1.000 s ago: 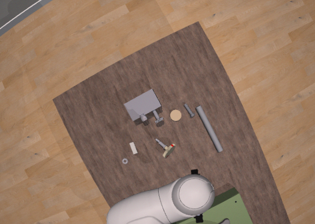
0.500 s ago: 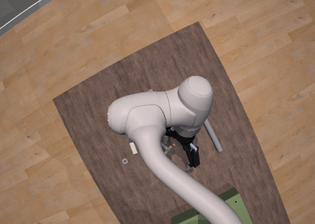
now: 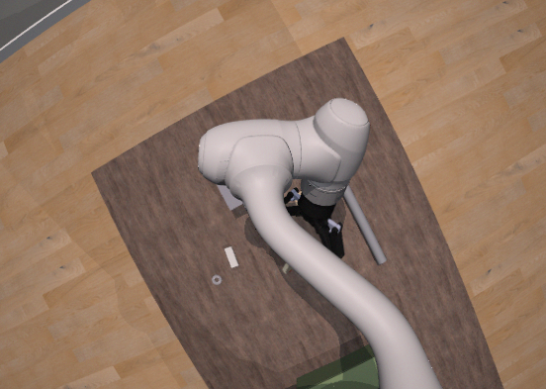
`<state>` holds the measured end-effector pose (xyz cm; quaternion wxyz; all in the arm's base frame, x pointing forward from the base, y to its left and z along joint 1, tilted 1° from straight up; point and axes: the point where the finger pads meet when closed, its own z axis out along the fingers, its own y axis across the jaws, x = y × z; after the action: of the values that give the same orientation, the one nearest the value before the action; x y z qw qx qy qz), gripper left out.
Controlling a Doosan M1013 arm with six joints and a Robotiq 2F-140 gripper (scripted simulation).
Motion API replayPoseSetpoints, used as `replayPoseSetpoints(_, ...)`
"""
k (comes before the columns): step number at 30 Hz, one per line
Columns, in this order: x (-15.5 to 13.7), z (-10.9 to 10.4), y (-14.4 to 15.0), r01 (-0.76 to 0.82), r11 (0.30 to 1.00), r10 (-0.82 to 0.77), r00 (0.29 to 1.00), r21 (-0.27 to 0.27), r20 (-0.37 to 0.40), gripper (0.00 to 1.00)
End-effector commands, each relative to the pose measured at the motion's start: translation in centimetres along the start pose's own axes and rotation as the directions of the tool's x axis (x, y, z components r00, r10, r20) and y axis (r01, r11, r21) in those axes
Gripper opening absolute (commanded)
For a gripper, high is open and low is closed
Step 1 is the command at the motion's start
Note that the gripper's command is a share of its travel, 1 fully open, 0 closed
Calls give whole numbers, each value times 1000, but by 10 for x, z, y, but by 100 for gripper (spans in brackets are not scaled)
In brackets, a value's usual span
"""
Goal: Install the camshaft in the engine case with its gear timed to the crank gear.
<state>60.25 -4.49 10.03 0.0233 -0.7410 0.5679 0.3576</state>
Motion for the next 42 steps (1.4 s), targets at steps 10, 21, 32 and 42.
replayPoseSetpoints(10,15,19,-10,0,1000,0,1000,0,0,100)
replayPoseSetpoints(21,35,44,-22,0,1000,0,1000,0,0,100)
replayPoseSetpoints(32,44,56,-28,0,1000,0,1000,0,0,100)
replayPoseSetpoints(42,44,56,-28,0,1000,0,1000,0,0,21)
